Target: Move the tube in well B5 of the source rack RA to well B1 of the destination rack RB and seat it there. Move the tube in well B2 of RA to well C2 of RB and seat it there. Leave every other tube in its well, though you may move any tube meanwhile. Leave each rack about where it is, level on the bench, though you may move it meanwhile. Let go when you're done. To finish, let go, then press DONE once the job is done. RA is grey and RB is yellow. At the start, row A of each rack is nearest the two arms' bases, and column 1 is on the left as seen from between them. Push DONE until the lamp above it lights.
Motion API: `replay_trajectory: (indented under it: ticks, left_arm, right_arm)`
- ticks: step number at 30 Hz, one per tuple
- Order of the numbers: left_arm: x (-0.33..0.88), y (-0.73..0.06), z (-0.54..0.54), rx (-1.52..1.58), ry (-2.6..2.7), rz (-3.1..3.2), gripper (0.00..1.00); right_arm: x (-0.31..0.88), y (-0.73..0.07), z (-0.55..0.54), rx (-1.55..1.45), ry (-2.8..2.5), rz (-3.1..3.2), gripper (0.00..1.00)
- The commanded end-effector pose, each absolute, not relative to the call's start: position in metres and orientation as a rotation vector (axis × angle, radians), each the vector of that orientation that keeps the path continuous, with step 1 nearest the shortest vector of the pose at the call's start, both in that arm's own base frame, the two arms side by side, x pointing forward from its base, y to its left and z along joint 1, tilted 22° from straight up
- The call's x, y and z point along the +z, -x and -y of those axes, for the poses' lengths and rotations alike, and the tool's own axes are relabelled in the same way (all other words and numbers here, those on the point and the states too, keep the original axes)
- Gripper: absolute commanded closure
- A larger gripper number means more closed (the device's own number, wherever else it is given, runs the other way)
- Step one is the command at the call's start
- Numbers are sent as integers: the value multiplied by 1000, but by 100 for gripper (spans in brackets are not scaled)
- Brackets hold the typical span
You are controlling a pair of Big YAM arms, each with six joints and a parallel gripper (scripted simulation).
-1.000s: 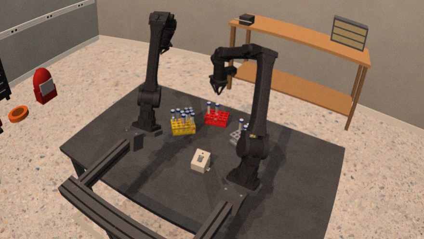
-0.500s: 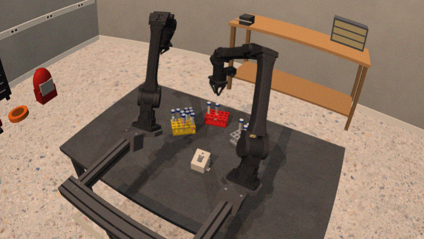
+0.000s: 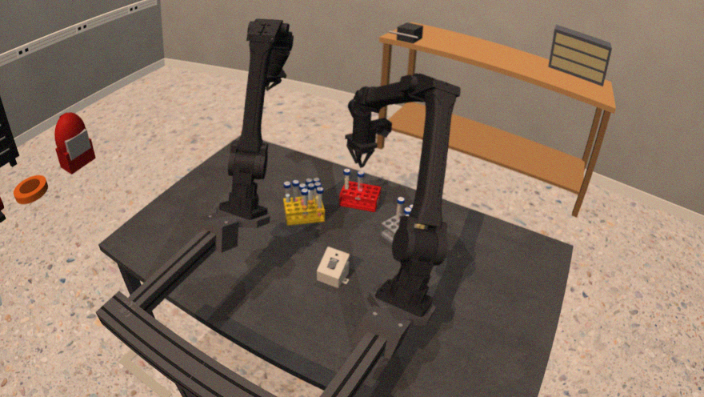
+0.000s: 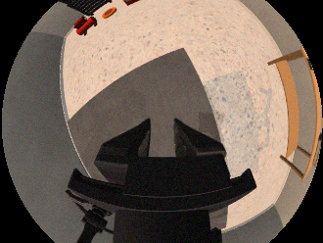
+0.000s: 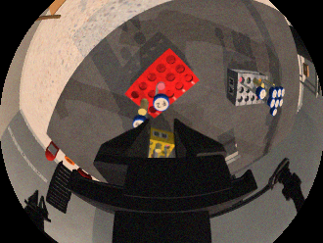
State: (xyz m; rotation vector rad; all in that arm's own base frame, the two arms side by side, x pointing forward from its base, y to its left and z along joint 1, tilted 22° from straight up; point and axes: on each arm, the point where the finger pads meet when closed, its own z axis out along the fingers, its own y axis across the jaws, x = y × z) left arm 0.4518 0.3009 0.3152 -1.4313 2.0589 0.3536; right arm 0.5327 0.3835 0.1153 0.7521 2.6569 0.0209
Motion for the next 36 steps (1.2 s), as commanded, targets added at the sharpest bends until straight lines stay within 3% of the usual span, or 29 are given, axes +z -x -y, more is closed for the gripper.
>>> replay_trajectory:
  ticks: [1, 2, 16, 21, 36]
  left_arm:
    - [335, -456, -304, 345, 1418, -2022, 70]
    - [335, -456, -304, 345, 1418, -2022, 70]
    - [335, -456, -304, 345, 1418, -2022, 70]
    - [335, -456, -304, 345, 1418, -2022, 70]
    - [335, -456, -304, 345, 1418, -2022, 70]
  right_arm:
    - [107, -538, -383, 24, -741, -2659, 70]
    - [146, -545, -388, 102, -745, -2615, 70]
    - [83, -550, -377, 22, -751, -2656, 70]
    - [129, -558, -387, 112, -751, -2606, 70]
    - [96, -555, -381, 55, -753, -2638, 70]
